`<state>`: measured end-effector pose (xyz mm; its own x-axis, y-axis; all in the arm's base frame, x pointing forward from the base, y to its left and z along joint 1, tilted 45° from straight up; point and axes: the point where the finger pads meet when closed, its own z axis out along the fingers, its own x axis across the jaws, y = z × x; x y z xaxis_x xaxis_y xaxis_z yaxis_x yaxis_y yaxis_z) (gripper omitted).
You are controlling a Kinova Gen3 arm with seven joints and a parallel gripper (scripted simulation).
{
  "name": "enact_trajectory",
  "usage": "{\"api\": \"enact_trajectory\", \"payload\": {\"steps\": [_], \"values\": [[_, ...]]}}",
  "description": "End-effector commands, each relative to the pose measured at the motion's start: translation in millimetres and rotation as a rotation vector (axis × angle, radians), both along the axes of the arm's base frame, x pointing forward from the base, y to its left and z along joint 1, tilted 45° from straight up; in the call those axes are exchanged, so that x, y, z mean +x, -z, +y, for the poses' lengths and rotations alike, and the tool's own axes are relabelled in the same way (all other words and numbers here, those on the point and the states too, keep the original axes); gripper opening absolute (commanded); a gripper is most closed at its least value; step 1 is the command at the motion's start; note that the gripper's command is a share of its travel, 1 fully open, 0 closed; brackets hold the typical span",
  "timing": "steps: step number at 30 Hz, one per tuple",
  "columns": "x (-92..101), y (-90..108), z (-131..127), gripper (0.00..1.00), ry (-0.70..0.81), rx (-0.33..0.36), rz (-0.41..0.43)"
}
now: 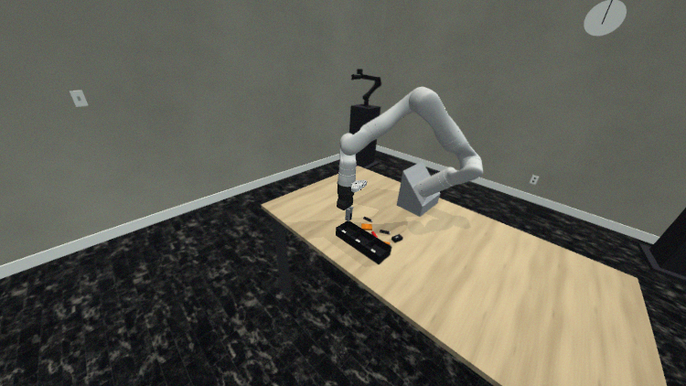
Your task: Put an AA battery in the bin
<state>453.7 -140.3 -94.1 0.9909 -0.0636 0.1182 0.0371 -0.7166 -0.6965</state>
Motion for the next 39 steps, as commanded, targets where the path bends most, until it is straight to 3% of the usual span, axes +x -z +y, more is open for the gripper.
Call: {"api": "enact_trajectory", "payload": {"steps": [1,4,6,21,23,35,39], "values": [[0.6,-0.3,6.9,0.31,0.097,0.027,0.120],[2.4,1.0,5.4,0.31,0.209,0.041,0.222],[2.4,1.0,5.4,0.31,0.209,0.041,0.222],[2.1,0.9,5.3,0.31,0.743,0.134,0.747],[2.1,0.9,5.3,0.31,0.743,0.134,0.747],[1.2,-0.2,6.4,0.31,1.164,0.210,1.167],[3.1,-0.3,4.7,0.31,1.183,0.213,1.179]]}}
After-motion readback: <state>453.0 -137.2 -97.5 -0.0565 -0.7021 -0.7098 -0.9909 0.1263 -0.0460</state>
